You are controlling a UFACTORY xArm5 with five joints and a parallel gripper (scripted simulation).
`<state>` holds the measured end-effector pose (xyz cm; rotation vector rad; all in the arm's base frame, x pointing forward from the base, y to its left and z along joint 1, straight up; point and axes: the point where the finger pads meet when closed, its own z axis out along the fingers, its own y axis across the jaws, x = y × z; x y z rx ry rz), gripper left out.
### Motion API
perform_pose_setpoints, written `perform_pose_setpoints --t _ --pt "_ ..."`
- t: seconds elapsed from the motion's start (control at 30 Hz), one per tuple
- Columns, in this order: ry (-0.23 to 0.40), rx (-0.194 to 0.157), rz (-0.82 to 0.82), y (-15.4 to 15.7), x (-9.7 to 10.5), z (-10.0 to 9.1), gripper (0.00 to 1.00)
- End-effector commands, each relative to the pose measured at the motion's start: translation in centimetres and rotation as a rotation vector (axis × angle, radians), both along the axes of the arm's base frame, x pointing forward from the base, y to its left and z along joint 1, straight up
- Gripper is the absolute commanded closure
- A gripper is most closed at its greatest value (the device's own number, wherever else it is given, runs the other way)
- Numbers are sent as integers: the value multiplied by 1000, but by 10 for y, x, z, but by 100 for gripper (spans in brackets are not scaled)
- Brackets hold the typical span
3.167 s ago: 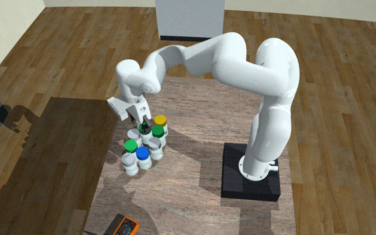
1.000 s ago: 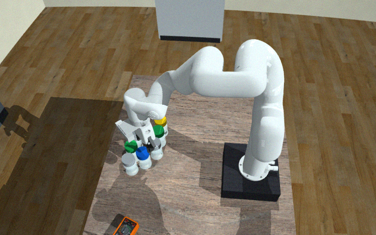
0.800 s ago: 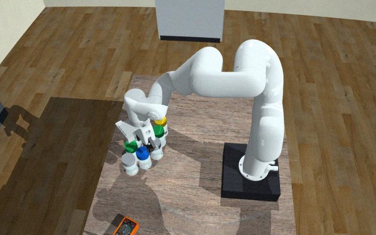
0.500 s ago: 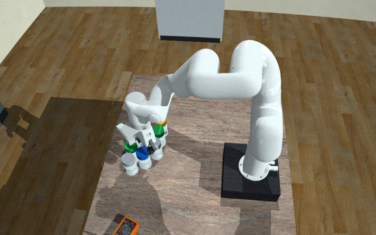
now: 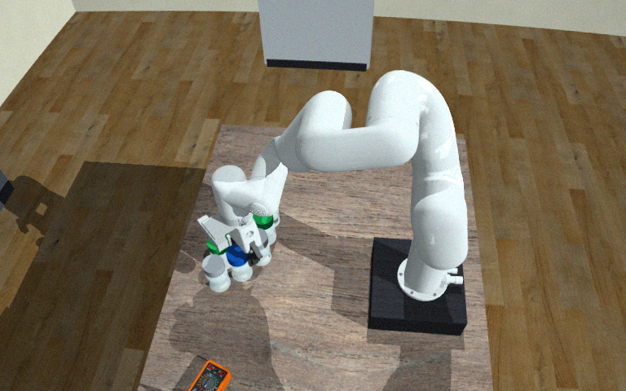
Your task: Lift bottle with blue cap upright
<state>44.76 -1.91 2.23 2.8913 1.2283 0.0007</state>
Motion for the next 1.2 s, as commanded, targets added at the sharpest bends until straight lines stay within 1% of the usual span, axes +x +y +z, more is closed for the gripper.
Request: perform_pose_setpoints --t 0.0,0.2,0.4,0.53,0.57,1.17 --pt "-4 0 0 0 2 -13 21" --pt "-4 1 0 0 2 -25 21" --pt "-4 1 0 0 2 -30 21" --pt "-4 1 0 0 2 -31 21" --pt "-4 0 0 0 2 -28 21" --pt "-4 0 0 0 2 -31 21"
